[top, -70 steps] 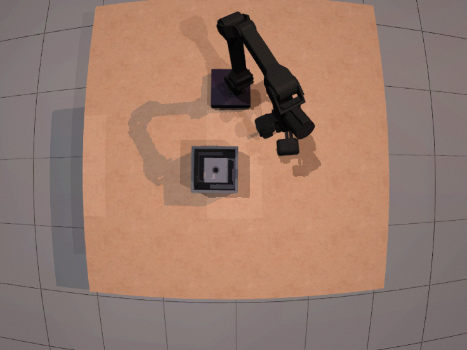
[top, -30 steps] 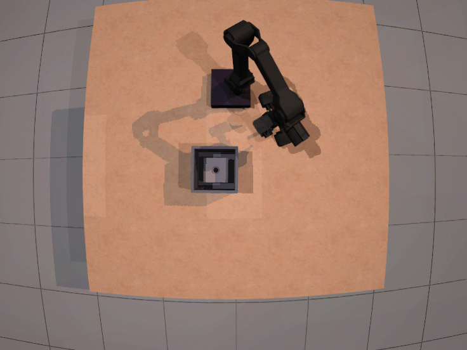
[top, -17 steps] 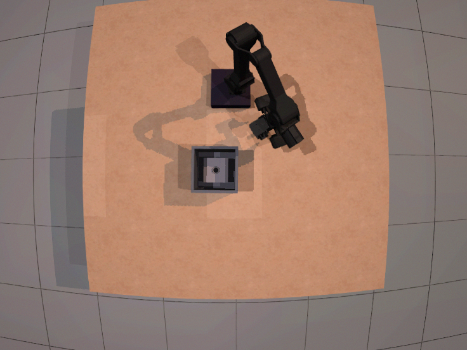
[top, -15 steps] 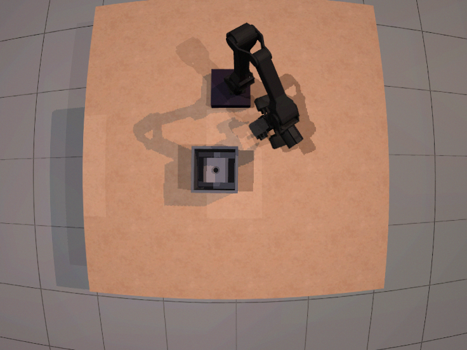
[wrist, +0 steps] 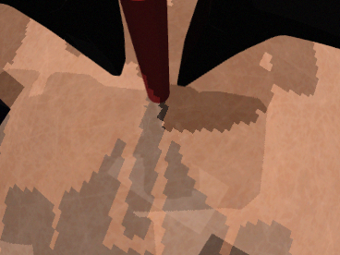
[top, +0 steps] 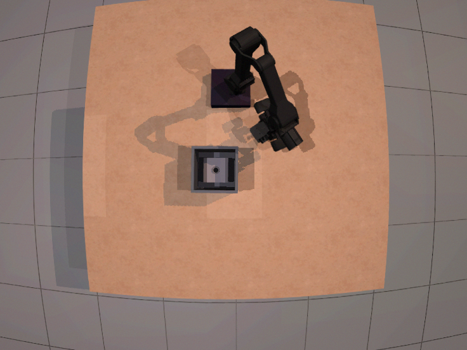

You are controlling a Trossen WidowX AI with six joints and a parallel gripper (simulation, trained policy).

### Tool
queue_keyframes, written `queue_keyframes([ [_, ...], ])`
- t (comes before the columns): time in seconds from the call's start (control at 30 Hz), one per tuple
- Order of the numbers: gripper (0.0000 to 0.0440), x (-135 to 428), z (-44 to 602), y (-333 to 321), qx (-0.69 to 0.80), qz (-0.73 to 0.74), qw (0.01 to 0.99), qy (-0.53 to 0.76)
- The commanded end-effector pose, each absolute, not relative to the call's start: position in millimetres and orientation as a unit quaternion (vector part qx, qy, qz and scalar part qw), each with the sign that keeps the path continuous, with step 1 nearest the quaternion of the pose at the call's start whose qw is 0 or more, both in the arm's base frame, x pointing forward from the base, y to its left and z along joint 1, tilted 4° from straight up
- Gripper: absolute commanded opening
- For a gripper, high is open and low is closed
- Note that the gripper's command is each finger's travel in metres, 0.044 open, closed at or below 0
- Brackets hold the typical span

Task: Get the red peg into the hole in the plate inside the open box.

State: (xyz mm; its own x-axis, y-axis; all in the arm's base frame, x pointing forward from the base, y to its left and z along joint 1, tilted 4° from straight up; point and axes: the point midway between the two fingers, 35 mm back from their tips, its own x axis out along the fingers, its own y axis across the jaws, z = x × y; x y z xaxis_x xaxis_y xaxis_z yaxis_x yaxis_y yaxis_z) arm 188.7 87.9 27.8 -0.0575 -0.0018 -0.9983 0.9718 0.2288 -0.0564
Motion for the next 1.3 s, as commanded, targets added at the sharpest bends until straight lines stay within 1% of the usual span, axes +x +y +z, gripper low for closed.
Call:
queue_keyframes([
  [0.0, 0.0057, 195, 28, 89, 0.424, -0.442, 0.547, 0.571],
  [0.07, 0.0013, 198, 29, 91, 0.423, -0.435, 0.551, 0.573],
  [0.1, 0.0000, 199, 30, 91, 0.422, -0.433, 0.553, 0.574],
  [0.73, 0.0000, 228, 97, 86, 0.492, -0.367, 0.570, 0.546],
  [1.27, 0.0000, 250, 166, 43, 0.506, -0.348, 0.613, 0.498],
])
